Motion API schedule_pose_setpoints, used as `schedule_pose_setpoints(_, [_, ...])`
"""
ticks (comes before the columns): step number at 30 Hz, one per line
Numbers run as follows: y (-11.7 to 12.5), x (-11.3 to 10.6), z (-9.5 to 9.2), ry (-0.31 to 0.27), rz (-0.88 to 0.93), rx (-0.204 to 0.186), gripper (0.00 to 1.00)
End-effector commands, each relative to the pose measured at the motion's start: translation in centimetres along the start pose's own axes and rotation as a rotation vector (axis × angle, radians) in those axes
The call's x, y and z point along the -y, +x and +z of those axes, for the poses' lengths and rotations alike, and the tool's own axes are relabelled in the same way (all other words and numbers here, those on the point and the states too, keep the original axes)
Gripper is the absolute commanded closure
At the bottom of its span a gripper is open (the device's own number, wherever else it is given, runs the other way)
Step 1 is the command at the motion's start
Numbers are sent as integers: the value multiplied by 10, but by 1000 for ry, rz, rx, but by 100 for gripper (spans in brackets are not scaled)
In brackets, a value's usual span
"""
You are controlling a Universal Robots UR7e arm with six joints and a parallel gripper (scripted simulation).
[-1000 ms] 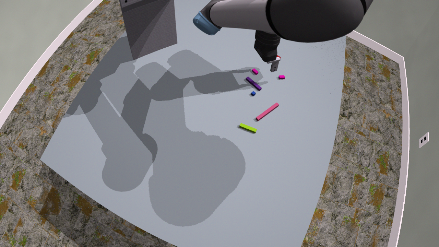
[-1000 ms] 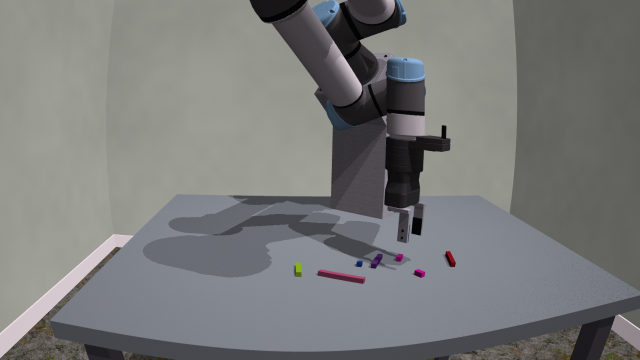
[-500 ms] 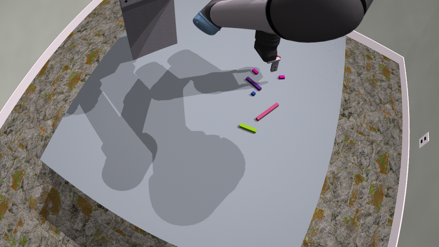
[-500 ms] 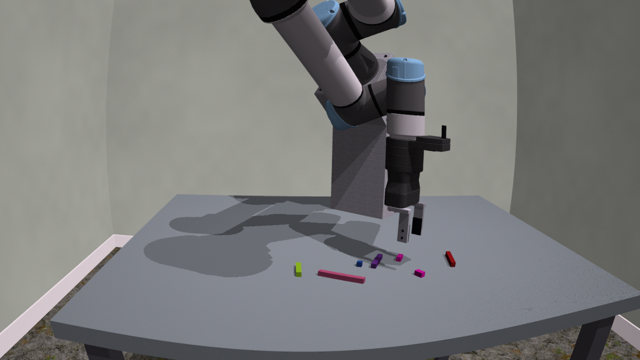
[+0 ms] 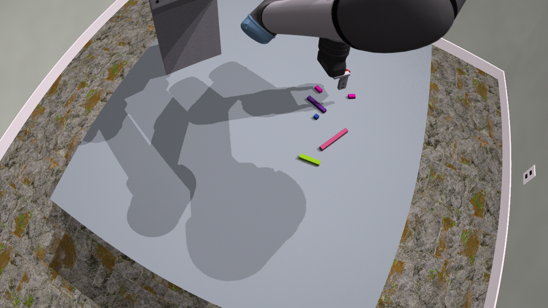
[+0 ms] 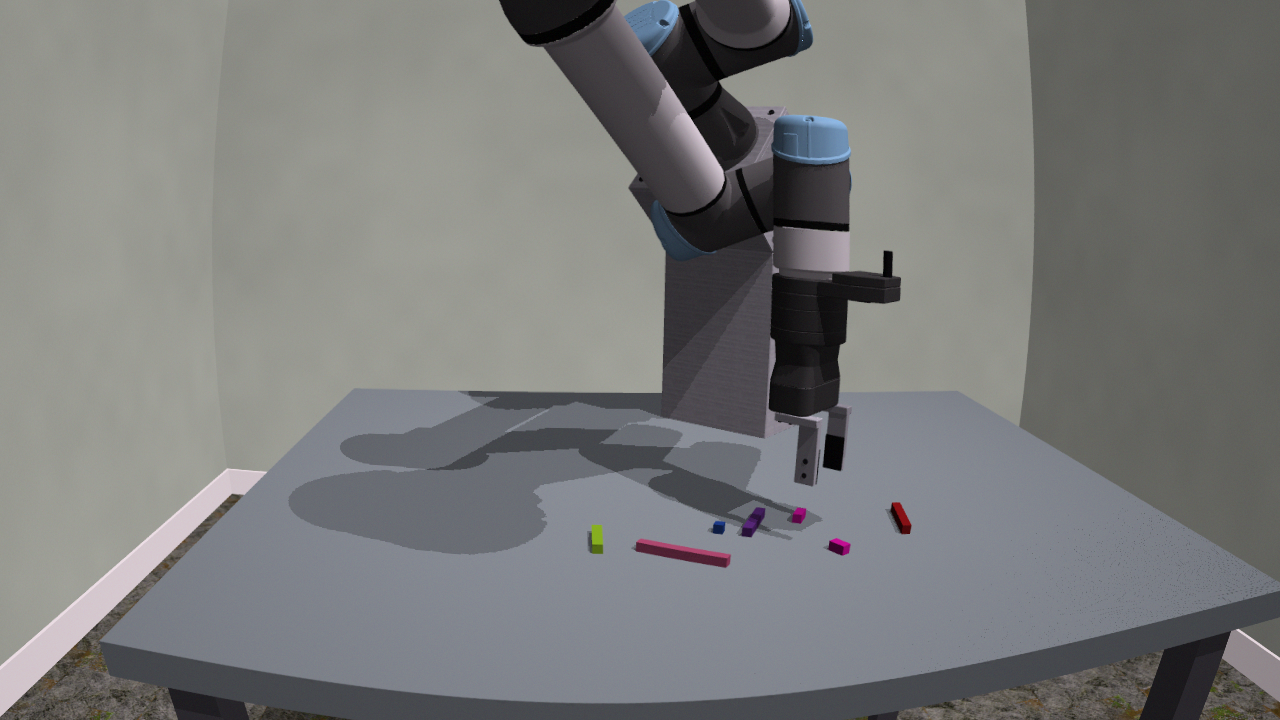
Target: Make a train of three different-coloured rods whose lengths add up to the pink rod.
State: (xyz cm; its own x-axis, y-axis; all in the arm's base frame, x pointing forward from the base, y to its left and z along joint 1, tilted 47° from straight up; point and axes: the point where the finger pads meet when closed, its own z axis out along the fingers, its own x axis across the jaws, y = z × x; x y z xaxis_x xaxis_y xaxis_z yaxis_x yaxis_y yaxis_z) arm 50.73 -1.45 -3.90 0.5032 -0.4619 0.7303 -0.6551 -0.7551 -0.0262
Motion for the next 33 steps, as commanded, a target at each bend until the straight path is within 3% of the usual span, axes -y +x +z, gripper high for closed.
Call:
schedule_pose_setpoints(1, [0, 1, 0, 1, 0, -2, 0])
schedule_pose_setpoints(33, [1, 0, 0, 1, 14, -2, 0])
